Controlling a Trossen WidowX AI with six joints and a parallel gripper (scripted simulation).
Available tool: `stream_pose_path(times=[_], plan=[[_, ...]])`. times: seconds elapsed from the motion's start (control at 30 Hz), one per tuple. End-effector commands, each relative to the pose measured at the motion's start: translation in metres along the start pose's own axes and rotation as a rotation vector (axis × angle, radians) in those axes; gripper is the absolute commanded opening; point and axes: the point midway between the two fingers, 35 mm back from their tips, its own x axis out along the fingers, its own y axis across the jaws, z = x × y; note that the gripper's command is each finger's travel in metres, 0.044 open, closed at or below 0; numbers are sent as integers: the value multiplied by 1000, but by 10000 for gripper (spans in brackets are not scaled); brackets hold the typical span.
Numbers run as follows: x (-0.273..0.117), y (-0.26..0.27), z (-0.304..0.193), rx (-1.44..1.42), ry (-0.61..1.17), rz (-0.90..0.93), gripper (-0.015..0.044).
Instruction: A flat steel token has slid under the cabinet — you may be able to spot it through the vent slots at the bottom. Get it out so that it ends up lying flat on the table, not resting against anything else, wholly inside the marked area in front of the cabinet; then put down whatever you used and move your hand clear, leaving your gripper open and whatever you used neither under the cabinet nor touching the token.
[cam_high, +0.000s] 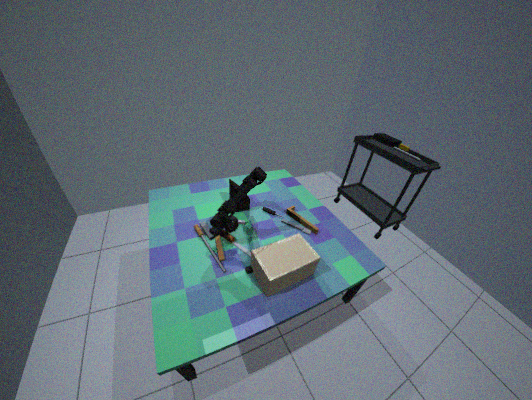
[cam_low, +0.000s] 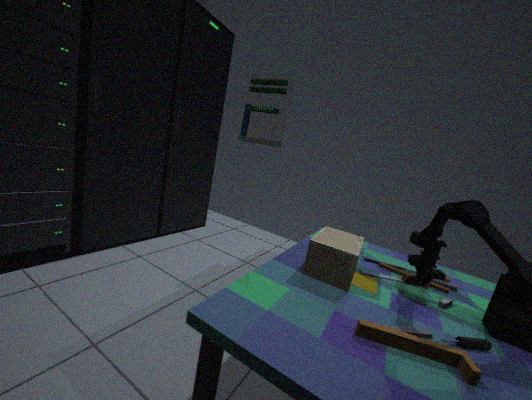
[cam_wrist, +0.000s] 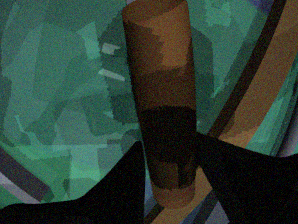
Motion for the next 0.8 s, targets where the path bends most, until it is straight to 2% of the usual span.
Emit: stream_pose_path(times=[0.0, 0.17, 0.3, 0.33, 0.77], plan=[[0, 0, 0, 0, 0, 1, 150], [0, 0, 0, 0, 0, 1, 116], [0, 0, 0, 0, 0, 1, 11], [0, 0, 0, 0, 0, 1, 0], [0, -1, 19, 37, -3, 2, 0]])
